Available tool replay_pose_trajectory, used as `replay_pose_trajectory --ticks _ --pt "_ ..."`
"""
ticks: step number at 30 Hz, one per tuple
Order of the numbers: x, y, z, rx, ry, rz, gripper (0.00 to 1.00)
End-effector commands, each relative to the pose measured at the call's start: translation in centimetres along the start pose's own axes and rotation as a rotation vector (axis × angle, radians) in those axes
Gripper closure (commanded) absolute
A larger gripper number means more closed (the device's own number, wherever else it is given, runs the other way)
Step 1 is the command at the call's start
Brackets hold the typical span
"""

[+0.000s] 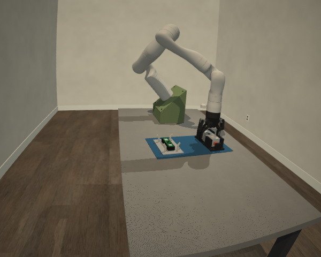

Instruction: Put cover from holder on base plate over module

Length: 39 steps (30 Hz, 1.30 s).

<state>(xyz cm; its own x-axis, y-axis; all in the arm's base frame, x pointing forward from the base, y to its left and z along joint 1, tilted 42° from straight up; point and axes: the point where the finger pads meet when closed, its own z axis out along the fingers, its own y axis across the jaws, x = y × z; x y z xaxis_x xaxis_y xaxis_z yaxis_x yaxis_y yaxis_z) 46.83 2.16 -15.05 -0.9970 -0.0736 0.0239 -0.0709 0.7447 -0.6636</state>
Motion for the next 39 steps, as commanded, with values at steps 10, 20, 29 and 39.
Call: replay_pose_trajectory --ticks 10,20,29,39 --pt "0.08 0.05 0.53 0.001 0.002 -0.001 0.00" --pt "0.07 0.05 0.40 0.001 0.002 -0.001 0.00" --pt "0.07 0.05 0.39 0.001 0.002 -0.001 0.30" --pt "0.07 0.05 0.39 0.001 0.002 -0.001 0.30"
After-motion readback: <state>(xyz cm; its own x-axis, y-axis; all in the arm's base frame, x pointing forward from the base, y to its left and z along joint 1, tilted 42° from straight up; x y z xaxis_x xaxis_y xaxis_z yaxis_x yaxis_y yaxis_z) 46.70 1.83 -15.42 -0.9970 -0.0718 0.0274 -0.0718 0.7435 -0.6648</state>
